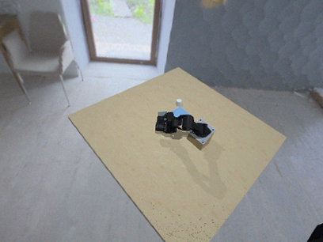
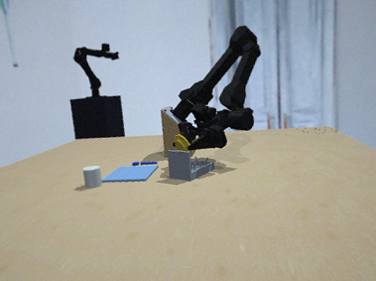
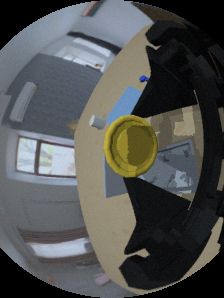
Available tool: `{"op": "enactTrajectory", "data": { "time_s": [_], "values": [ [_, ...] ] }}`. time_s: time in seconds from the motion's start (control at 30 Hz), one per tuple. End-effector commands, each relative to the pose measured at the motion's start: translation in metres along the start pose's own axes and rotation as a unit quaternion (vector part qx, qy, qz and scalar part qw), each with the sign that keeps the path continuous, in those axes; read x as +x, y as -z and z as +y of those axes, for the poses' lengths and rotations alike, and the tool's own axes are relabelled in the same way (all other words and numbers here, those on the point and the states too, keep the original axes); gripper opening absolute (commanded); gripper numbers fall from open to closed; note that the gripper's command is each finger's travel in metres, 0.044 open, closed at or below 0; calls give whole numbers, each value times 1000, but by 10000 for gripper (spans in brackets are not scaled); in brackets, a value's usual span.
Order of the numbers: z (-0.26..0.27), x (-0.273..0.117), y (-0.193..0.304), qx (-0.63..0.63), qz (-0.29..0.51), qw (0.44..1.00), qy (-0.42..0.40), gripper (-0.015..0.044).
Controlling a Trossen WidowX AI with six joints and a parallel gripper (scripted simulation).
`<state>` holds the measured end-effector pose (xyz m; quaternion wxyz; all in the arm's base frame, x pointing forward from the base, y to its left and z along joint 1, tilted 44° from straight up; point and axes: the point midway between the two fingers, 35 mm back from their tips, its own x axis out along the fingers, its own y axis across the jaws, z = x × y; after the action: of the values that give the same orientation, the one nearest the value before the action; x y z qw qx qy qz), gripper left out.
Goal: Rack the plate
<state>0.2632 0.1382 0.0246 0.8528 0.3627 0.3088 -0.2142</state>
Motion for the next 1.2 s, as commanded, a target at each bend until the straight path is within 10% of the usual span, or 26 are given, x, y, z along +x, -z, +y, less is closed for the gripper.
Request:
{"op": "enactTrajectory", "data": {
  "time_s": [0.0, 1.17],
  "values": [
    [-1, -4, 2, -14, -33, 999, -25, 0],
    [9, -36, 21, -6, -156, 975, -157, 0]
  ]
}}
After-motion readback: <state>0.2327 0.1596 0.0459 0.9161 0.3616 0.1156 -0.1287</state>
